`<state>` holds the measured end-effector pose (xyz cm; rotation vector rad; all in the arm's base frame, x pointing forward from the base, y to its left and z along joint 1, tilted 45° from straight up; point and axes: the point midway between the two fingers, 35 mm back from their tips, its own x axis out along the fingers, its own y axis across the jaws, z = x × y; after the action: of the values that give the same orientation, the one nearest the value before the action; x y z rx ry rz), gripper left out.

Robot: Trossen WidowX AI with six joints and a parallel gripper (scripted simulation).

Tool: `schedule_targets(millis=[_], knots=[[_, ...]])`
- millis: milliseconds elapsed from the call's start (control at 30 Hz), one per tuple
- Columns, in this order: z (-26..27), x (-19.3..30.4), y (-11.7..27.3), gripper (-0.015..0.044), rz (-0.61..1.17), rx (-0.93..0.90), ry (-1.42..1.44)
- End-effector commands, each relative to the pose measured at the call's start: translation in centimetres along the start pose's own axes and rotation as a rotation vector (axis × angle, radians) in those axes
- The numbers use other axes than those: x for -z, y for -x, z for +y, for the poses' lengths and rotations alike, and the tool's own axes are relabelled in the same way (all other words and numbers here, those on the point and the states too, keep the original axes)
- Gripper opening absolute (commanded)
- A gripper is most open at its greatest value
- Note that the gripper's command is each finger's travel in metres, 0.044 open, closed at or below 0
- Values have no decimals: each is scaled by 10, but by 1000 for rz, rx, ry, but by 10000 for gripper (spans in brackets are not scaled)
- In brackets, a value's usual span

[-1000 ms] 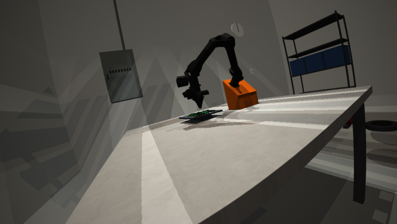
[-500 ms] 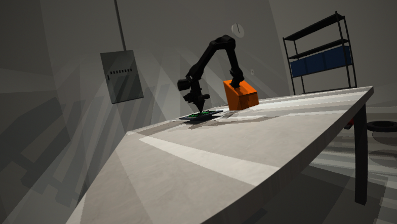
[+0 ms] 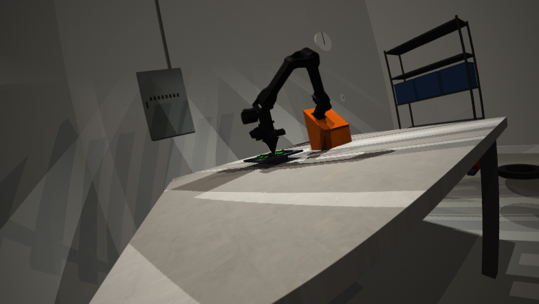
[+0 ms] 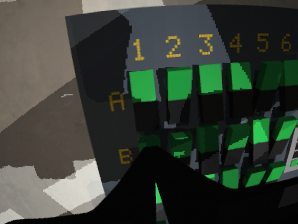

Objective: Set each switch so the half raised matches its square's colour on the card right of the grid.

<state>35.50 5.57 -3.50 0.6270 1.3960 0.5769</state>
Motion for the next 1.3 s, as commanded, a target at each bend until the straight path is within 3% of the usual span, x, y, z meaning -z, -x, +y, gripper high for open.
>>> schedule_targets(millis=[0,1267], knots=[[0,0,0,0,-1,-3,-5],[0,0,-5,0,-1,-3,-5]])
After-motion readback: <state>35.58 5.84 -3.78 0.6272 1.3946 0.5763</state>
